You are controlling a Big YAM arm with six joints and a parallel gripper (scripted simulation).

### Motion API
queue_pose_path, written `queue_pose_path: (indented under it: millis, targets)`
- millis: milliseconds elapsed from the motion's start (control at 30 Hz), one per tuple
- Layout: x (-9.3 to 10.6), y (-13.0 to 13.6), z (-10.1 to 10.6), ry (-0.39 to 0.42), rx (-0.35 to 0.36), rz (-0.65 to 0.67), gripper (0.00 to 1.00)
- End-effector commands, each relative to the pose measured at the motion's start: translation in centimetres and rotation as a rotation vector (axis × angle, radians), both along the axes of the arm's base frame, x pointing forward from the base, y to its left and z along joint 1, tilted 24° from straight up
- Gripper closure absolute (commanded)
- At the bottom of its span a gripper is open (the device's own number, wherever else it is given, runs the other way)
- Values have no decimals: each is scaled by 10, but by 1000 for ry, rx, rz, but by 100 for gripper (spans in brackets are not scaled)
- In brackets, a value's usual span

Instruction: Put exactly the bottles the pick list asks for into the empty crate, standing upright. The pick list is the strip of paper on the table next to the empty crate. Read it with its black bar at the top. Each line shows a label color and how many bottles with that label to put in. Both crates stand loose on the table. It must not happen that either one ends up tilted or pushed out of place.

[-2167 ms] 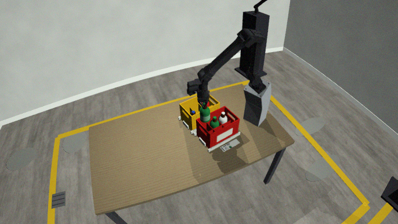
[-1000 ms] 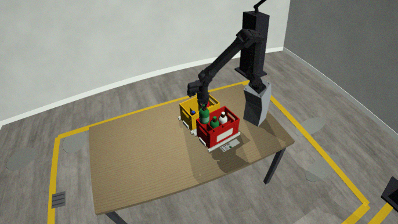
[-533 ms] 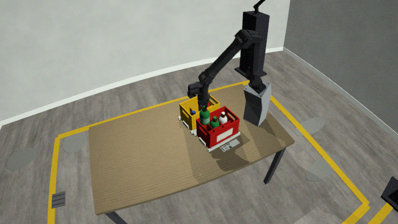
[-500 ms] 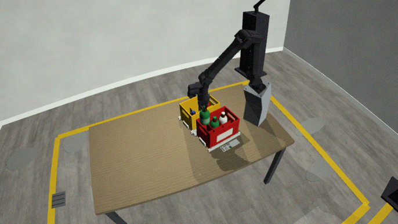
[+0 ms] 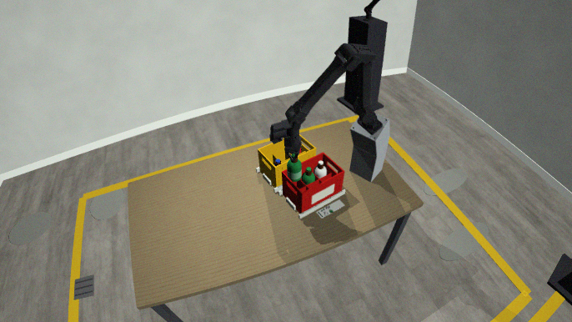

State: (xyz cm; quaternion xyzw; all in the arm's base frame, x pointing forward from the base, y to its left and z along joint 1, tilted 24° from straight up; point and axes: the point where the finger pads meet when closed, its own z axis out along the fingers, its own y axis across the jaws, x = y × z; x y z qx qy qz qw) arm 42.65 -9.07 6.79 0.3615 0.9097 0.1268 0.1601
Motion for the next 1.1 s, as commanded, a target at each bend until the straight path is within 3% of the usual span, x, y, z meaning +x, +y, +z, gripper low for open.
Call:
queue_pose_path:
  millis: [0, 133, 267, 433, 467, 567, 700, 833, 933, 1033, 1067]
  targets:
    - [13, 2, 2, -24, -8, 3, 100]
    - [14, 2, 10, -48, -15, 2, 100]
    - [14, 3, -5, -23, -8, 4, 100]
    - [15, 3, 3, -48, -15, 1, 100]
    - [23, 0, 5, -55, -18, 3, 100]
    - [21, 3, -10, -28, -10, 3, 100]
    - [22, 3, -2, -54, -16, 2, 100]
    - [20, 4, -20, -20, -8, 1, 100]
    - [22, 5, -10, -50, -15, 3, 100]
    - [28, 2, -9, -55, -17, 2, 100]
    - [27, 2, -18, -38, -12, 1, 100]
